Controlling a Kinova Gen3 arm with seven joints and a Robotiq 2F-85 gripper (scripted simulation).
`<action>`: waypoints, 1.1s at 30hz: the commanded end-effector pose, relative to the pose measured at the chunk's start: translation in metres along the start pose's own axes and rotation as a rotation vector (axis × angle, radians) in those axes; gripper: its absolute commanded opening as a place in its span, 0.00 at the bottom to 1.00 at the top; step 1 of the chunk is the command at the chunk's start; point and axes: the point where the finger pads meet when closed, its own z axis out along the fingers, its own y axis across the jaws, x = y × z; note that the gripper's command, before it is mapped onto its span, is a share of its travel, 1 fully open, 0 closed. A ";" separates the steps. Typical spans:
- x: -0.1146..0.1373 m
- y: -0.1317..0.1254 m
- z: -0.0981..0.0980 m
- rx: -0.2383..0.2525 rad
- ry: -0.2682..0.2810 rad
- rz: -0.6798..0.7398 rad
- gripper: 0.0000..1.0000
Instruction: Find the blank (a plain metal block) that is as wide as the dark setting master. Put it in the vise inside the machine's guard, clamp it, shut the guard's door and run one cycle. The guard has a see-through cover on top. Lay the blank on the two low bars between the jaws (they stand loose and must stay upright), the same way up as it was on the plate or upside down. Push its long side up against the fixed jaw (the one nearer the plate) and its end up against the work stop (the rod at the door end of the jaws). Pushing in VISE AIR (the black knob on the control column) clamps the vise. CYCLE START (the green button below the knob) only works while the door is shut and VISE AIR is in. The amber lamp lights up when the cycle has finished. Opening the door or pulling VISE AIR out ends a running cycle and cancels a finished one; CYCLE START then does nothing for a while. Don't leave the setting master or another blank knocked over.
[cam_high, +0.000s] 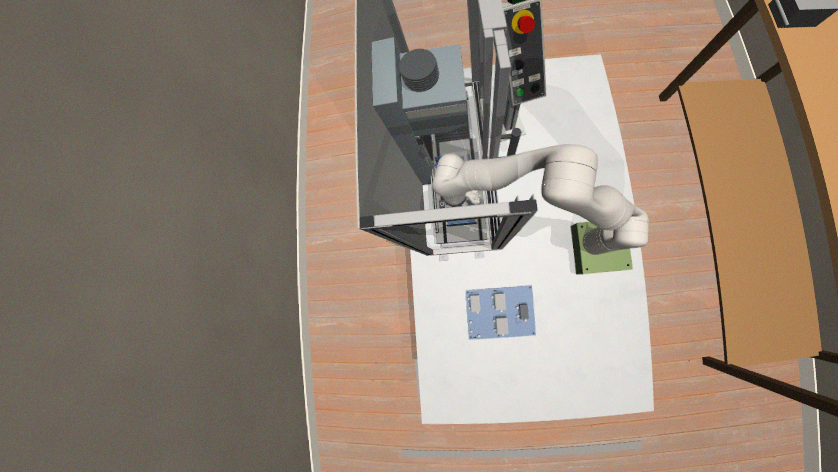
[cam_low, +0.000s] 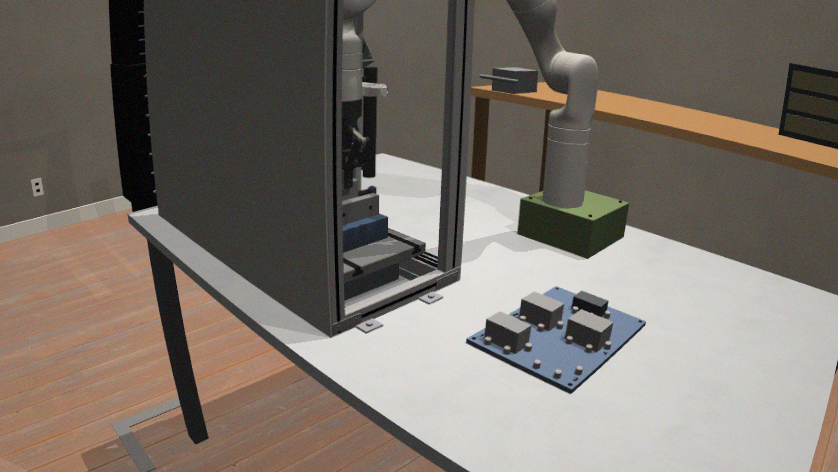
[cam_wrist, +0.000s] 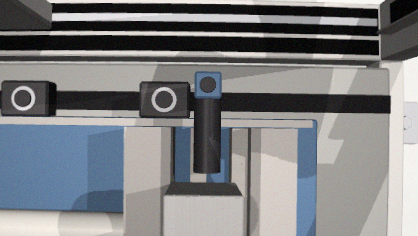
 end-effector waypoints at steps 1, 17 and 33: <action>-0.001 0.002 0.001 -0.004 -0.005 0.000 0.10; -0.001 0.002 0.002 -0.004 -0.005 0.000 0.10; -0.001 0.003 0.003 -0.004 -0.005 0.000 0.10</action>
